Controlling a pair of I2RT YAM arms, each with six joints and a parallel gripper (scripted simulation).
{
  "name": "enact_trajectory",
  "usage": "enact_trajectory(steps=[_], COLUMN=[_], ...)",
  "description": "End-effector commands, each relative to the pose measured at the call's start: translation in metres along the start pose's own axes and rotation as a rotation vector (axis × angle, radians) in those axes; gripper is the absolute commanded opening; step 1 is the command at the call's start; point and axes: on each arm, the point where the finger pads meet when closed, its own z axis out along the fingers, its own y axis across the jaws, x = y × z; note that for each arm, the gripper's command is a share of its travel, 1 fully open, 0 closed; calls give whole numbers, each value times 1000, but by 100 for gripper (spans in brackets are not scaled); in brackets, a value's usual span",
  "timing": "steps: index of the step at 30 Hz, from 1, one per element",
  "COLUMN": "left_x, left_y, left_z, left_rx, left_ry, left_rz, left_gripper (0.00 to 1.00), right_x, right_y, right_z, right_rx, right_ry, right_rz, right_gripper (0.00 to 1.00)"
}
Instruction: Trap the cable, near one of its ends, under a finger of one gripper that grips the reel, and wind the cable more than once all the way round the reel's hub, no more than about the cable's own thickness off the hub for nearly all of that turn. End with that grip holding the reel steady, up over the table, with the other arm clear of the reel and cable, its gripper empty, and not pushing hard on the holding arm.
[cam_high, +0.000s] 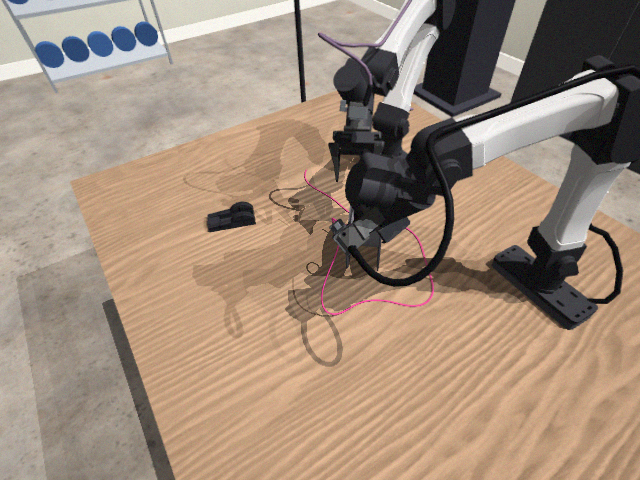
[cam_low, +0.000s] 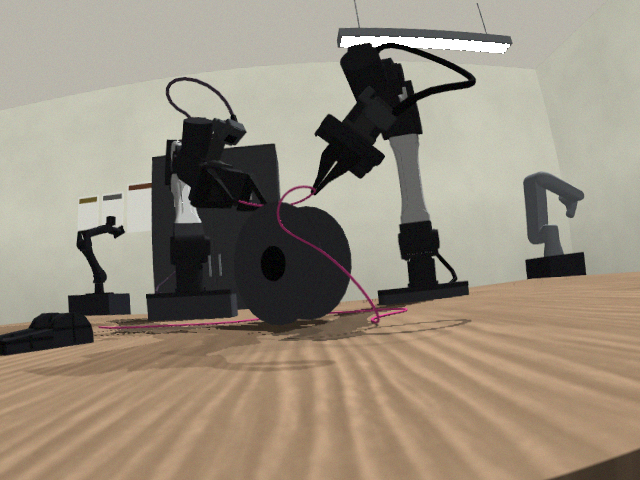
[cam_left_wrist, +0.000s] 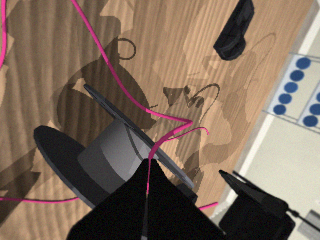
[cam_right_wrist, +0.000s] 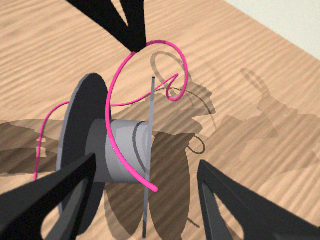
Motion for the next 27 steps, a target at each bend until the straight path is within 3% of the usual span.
enact_trajectory(steps=[1, 17, 27], left_x=[-3, -12, -21], left_y=[-3, 7, -2], left_z=[-6, 29, 19], left_rx=[17, -4, 19], left_ry=[-40, -10, -42], left_rz=[21, 2, 17], left_gripper=[0, 0, 0], right_x=[-22, -27, -20], right_y=[-2, -3, -1], right_z=[-2, -3, -2], right_rx=[6, 8, 5], right_ry=[-65, -74, -64], right_rz=[-41, -46, -42], right_gripper=[75, 75, 75])
